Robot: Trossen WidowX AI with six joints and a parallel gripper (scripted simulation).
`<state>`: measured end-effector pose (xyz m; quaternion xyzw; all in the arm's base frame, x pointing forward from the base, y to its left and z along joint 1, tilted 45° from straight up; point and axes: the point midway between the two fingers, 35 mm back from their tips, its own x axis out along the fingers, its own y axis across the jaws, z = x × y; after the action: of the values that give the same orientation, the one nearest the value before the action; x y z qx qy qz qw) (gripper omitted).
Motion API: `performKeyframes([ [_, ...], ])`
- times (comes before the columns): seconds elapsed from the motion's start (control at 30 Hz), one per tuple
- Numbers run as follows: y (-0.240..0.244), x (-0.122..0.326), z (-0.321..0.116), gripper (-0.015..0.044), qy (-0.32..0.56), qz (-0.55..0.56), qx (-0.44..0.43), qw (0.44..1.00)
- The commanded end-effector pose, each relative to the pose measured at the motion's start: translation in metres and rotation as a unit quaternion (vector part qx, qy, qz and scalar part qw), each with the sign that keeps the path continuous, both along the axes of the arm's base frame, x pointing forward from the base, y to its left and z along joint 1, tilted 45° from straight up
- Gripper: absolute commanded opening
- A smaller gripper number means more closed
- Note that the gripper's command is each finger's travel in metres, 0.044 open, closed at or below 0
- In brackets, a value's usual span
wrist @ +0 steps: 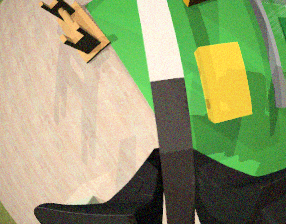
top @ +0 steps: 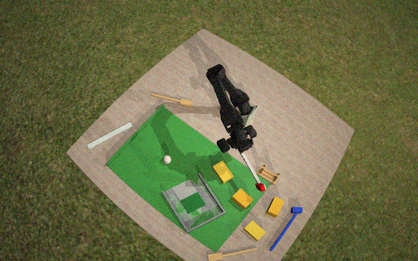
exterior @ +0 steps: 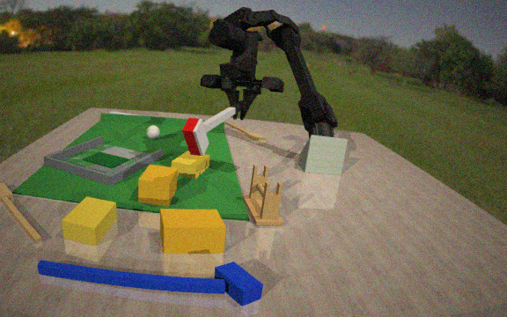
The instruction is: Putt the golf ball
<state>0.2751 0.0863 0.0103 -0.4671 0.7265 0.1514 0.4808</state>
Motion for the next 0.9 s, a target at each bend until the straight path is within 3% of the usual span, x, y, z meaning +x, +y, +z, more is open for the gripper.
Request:
performKeyframes([
  [0.0,-0.018,0.006,0.026,0.0000,-0.065,-0.085,-0.019,0.994],
  [0.43,-0.077,0.004,0.090,0.0000,-0.225,-0.308,-0.081,0.921],
  [0.87,-0.135,-0.020,0.151,0.0000,-0.377,-0.494,-0.138,0.771],
])
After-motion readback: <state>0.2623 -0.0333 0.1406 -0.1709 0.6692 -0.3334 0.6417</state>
